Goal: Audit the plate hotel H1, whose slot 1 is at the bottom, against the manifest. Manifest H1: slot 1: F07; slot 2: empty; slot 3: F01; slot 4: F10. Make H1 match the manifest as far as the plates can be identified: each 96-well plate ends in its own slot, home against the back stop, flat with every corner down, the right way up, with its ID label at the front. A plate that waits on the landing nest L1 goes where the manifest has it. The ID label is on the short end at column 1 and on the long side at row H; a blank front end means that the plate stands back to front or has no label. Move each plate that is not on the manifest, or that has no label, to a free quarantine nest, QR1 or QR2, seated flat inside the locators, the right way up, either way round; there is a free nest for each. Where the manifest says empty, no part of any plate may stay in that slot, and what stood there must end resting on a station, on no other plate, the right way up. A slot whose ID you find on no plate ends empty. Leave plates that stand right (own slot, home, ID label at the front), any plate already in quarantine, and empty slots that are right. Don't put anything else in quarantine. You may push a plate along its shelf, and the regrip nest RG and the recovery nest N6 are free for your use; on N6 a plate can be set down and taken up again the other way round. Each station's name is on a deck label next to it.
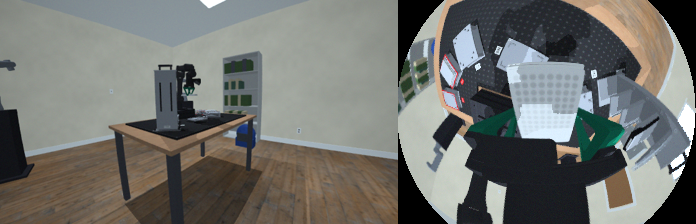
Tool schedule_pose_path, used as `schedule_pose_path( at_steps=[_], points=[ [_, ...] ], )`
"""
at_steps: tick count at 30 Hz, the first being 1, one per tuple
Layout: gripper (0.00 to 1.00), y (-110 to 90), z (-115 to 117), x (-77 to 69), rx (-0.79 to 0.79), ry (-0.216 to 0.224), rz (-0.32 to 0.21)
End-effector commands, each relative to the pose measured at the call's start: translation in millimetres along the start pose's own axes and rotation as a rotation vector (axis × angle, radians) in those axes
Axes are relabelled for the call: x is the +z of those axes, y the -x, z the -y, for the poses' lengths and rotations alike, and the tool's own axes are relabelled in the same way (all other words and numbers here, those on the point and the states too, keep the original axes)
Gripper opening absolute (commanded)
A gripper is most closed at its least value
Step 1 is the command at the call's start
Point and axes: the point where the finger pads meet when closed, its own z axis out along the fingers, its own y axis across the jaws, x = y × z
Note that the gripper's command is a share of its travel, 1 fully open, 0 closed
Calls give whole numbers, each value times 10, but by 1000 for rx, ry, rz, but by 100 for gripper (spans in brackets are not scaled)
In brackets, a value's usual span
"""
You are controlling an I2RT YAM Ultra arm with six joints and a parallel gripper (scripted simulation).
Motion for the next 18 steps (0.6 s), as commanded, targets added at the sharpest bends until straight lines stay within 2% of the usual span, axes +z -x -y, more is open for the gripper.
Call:
schedule_pose_path(
  at_steps=[1,12,18],
  points=[
    [86,21,-17,-75,-36,-22,20],
    [86,231,-319,-73,-220,-23,19],
    [86,236,-327,-72,-286,-24,18]
  ],
)
